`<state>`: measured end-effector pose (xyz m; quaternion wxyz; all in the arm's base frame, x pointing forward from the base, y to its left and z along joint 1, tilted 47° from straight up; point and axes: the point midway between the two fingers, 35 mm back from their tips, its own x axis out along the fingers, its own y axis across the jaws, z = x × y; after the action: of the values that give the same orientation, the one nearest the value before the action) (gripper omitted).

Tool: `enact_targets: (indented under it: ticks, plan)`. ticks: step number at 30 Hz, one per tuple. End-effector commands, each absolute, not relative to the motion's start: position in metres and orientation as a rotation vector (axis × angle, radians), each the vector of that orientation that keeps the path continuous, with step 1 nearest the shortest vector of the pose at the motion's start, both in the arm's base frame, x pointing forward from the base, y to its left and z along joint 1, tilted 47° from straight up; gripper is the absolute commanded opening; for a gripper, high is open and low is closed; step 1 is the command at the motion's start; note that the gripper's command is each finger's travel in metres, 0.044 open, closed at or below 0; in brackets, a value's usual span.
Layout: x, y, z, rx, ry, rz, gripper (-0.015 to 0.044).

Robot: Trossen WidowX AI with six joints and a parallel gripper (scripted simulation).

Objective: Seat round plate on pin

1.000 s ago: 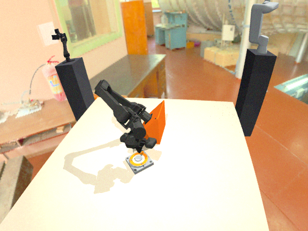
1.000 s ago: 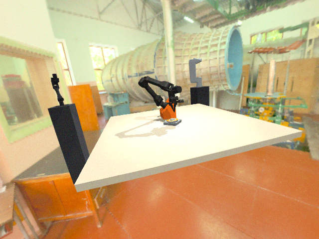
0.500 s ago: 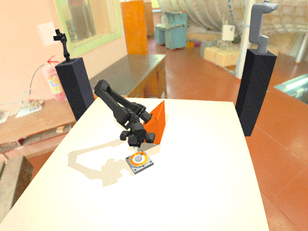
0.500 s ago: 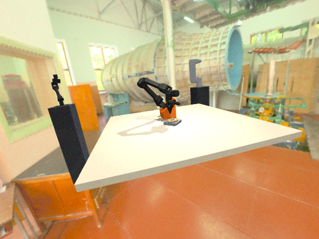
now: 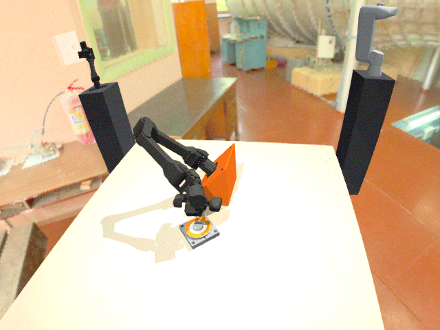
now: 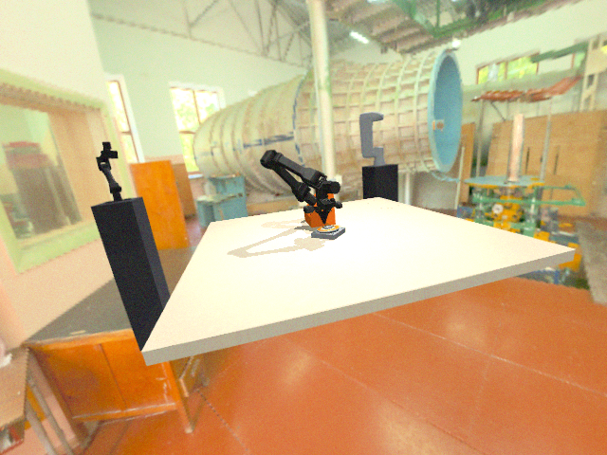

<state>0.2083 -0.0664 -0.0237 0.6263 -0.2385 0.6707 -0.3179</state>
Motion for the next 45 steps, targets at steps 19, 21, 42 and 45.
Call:
enact_targets:
  ticks: [19, 21, 42, 45]
  plan:
    - [0.211, -0.054, -0.042, -0.556, 1.543, -0.728, 0.0000]
    - [0.212, -0.053, -0.044, -0.556, 1.543, -0.728, 0.0000]
    - [0.229, -0.041, -0.058, -0.555, 1.542, -0.728, 0.0000]
    - [0.232, -0.040, -0.059, -0.555, 1.542, -0.728, 0.0000]
